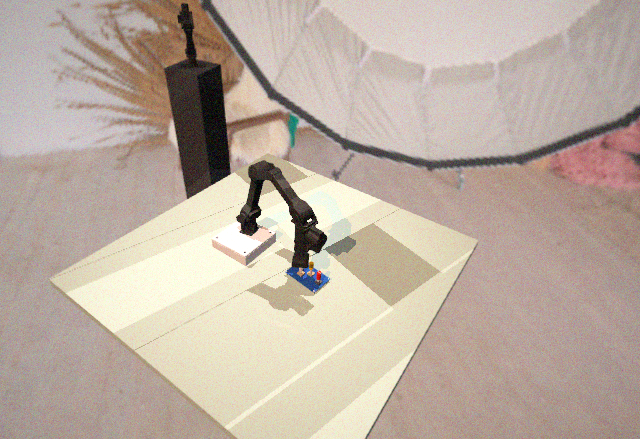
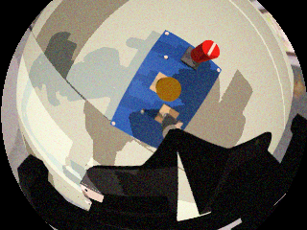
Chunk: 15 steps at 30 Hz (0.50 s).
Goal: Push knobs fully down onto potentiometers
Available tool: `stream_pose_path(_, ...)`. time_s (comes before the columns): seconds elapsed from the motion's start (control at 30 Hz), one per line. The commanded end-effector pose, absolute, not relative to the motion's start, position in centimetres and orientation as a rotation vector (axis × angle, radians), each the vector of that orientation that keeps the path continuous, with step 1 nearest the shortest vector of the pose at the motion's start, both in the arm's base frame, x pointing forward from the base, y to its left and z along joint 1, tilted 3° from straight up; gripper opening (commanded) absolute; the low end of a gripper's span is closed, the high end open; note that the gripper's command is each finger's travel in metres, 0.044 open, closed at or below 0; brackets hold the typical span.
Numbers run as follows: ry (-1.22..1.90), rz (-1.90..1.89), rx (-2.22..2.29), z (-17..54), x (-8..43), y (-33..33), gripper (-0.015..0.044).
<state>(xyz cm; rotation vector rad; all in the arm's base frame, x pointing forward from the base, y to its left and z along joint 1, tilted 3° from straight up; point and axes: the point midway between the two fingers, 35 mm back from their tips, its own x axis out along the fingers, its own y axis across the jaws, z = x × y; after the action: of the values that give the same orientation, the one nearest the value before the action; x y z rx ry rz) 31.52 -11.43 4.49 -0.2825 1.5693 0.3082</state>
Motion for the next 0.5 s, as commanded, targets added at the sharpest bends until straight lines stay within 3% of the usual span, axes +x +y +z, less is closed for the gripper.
stream_pose_path(0.0, 1.570, 0.316, -0.278, 3.89, 31.52, -11.32, 0.0000)
stream_pose_path(0.47, 1.570, 0.316, -0.278, 3.60, 31.51, -11.32, 0.0000)
